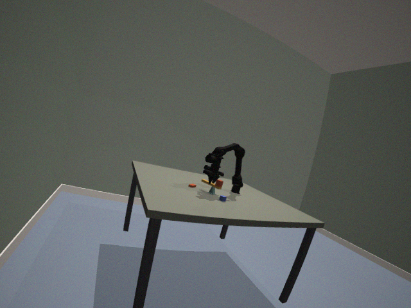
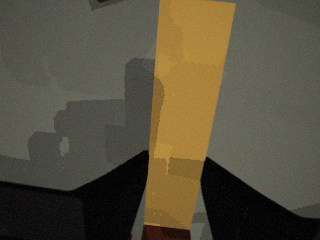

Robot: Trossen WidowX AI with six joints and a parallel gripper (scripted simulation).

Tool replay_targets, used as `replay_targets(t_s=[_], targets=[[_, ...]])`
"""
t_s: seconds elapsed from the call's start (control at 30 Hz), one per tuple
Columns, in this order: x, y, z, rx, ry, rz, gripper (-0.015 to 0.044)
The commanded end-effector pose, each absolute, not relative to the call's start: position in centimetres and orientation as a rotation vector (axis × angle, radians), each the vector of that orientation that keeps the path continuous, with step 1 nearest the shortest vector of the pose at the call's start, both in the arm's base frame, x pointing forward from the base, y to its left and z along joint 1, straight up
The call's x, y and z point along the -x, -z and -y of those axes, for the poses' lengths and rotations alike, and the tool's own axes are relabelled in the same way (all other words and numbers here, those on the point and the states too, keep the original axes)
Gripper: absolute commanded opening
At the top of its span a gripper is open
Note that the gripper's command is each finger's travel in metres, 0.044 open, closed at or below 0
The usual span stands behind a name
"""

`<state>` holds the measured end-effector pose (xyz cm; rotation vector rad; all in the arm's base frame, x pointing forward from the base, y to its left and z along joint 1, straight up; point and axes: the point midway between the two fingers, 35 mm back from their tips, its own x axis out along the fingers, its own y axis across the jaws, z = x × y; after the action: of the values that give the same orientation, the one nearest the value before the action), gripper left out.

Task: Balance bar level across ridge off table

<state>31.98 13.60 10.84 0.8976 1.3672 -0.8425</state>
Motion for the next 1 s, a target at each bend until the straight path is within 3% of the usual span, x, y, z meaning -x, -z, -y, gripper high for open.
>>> replay_targets(t_s=[0.0, 0.97], targets=[[-31.87, -10.39, -13.50, -0.892, 0.849, -1.370, 0.0000], [-31.87, -10.72, -13.46, -0.892, 0.849, -1.370, 0.0000]])
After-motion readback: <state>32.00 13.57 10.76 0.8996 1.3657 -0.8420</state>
